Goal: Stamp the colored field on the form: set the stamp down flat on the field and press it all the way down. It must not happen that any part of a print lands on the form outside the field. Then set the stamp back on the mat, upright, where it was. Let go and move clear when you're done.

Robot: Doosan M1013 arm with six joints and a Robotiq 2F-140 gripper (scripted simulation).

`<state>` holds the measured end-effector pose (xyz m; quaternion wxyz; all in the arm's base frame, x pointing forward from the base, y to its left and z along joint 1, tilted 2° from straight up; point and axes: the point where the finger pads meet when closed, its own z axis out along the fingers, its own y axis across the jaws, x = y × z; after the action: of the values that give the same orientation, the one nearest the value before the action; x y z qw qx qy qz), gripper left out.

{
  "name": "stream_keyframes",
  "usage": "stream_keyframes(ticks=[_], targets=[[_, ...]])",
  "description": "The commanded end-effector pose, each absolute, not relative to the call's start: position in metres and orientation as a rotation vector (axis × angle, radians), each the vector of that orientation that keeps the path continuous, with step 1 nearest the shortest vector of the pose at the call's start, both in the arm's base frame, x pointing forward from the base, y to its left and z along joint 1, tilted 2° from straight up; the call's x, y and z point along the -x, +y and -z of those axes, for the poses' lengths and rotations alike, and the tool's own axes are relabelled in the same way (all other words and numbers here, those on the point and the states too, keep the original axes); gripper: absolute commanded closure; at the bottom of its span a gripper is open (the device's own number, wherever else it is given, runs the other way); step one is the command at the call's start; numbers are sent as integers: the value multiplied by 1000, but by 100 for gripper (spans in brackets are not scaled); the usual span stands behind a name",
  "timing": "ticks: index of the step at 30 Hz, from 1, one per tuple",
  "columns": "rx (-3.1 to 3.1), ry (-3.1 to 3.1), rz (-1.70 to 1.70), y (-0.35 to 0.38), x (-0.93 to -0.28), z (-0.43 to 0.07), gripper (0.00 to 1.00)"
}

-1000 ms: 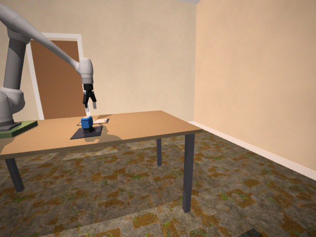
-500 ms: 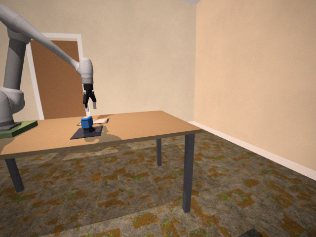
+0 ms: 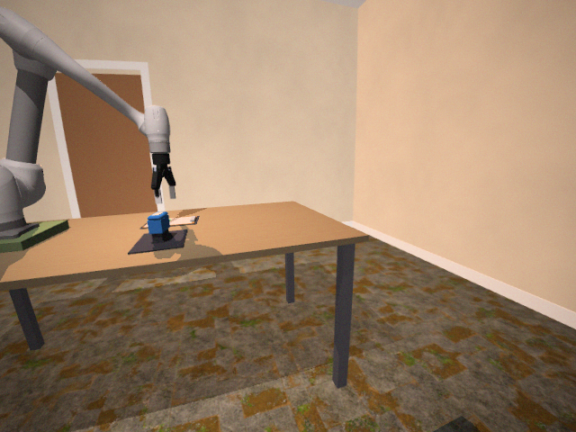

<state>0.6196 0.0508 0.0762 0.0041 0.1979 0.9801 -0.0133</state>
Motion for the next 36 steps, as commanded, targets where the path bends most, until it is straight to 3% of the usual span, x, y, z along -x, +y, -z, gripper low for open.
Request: stream_keyframes(ticks=[1,21,36], targets=[[-620,3071,41,51,-620,-76,0],[-649,3065,41,51,-620,-78,0],[-1835,2531,17,53,-621,-151,0]])
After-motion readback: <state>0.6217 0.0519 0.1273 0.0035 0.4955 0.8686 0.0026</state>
